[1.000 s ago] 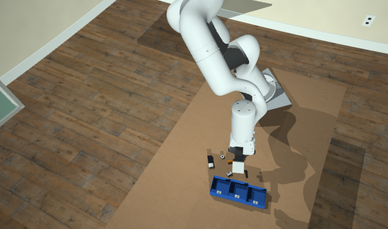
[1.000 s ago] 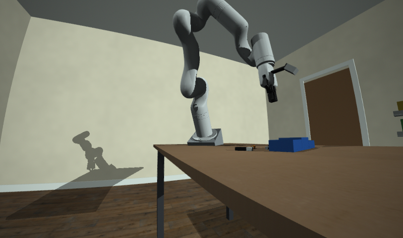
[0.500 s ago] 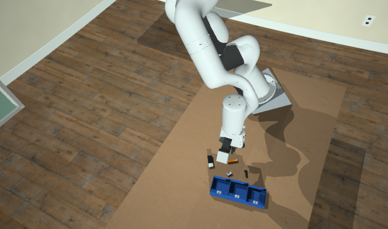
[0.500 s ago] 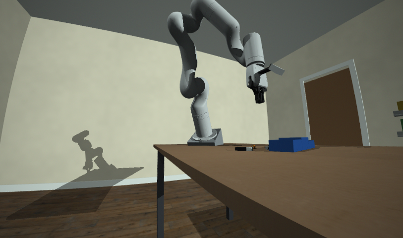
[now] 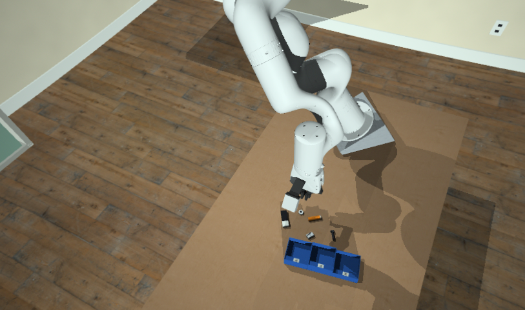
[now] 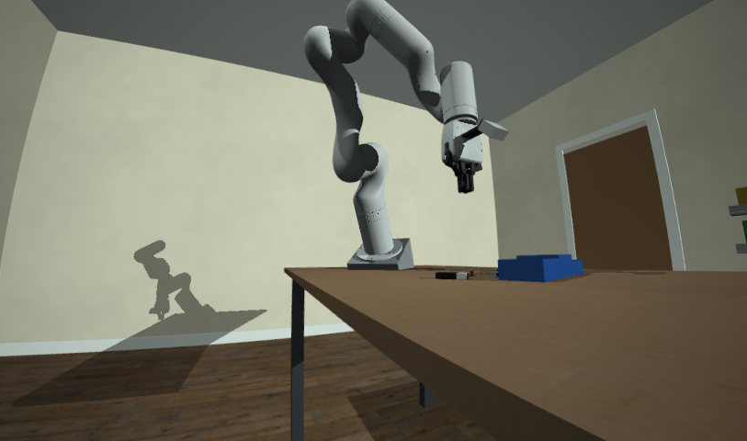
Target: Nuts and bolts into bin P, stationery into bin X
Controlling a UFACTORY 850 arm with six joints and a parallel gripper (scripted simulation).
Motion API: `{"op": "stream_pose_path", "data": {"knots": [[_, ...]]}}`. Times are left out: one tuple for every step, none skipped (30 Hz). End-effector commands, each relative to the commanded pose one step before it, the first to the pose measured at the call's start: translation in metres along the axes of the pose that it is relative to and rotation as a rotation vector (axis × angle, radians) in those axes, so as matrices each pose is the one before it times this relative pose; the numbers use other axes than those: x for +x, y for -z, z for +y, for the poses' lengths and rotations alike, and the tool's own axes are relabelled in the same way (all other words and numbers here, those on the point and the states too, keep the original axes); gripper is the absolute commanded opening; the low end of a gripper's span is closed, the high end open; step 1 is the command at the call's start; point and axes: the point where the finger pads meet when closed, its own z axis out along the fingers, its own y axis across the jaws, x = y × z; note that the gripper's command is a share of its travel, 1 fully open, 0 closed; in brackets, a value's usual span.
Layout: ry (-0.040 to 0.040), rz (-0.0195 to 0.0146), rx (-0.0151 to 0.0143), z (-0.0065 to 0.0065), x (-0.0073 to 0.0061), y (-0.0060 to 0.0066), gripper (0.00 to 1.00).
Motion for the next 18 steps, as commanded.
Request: {"op": "stream_pose_path", "data": {"knots": [[-0.00208,0.00139,0.00022,0.00063,0.0003,0.00061,0.07],[0.0,0.0,0.0,0.0,0.0,0.0,0.07],[0.0,0.0,0.0,0.0,0.0,0.0,0.07],[0.0,0.0,0.0,0.0,0.0,0.0,0.07],[0.05,0.00002,-0.00001,-0.00156,0.00567,-0.00589,0.07],[0.05,0.00002,-0.00001,-0.00128,0.00575,-0.0059,0.07],[0.05,0.00002,-0.00001,-0.00099,0.0058,-0.0059,0.07],[0.01798,0.0001,0.0,-0.0007,0.00584,-0.0059,0.07],[0.01401,0.0,-0.00004,-0.00056,0.00594,-0.00583,0.07],[0.01495,-0.00009,0.00002,-0.0005,0.00588,-0.00588,0.07],[0.00001,0.00001,-0.00001,-0.00042,0.00589,-0.00588,0.07],[0.00001,0.00001,-0.00001,-0.0004,0.0056,-0.0056,0.07],[0.0,0.0,0.0,0.0,0.0,0.0,0.07],[0.0,0.0,0.0,0.0,0.0,0.0,0.07],[0.00001,0.00001,-0.00001,-0.00044,0.00618,-0.00617,0.07],[0.0,0.00001,-0.00001,-0.00042,0.00589,-0.00588,0.07],[0.0,0.00001,-0.00001,-0.00042,0.00589,-0.00588,0.07],[0.0,0.00001,-0.00001,-0.00041,0.00583,-0.00583,0.07]]}}
